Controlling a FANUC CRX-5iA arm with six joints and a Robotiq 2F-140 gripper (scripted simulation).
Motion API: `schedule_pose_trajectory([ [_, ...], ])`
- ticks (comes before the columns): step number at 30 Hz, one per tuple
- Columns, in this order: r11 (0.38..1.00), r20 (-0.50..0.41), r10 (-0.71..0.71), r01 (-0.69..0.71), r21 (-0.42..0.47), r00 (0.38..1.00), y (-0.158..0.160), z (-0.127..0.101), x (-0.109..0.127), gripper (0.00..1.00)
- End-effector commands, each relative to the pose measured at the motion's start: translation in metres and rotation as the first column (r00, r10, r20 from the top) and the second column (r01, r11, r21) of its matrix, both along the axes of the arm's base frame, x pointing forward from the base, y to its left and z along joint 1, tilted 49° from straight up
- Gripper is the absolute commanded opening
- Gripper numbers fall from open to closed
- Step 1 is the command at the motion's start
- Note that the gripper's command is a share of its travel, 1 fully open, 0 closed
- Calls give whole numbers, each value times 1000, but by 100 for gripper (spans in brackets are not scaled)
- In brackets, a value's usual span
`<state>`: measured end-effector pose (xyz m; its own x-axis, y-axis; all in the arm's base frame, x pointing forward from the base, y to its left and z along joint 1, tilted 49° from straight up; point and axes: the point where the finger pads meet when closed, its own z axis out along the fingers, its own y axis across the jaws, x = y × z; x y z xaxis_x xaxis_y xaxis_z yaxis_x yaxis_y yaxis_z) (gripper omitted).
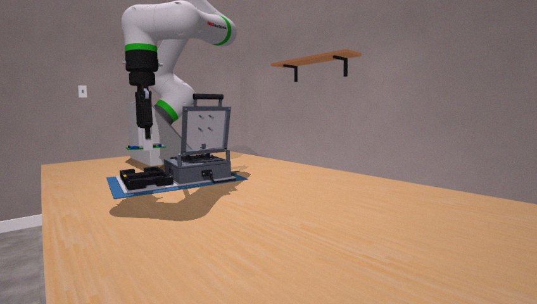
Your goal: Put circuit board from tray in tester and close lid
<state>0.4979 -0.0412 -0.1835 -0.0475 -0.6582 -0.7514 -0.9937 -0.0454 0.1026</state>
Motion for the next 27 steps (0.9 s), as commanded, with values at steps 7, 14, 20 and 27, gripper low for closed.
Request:
schedule_pose_trajectory([
  [7,1000,0,0,0,0,1000,4,6,-1,46],
  [14,1000,0,0,0,0,1000,9,13,-3,46],
  [20,1000,0,0,0,0,1000,17,24,-5,46],
  [27,1000,0,0,0,0,1000,25,35,-8,46],
])
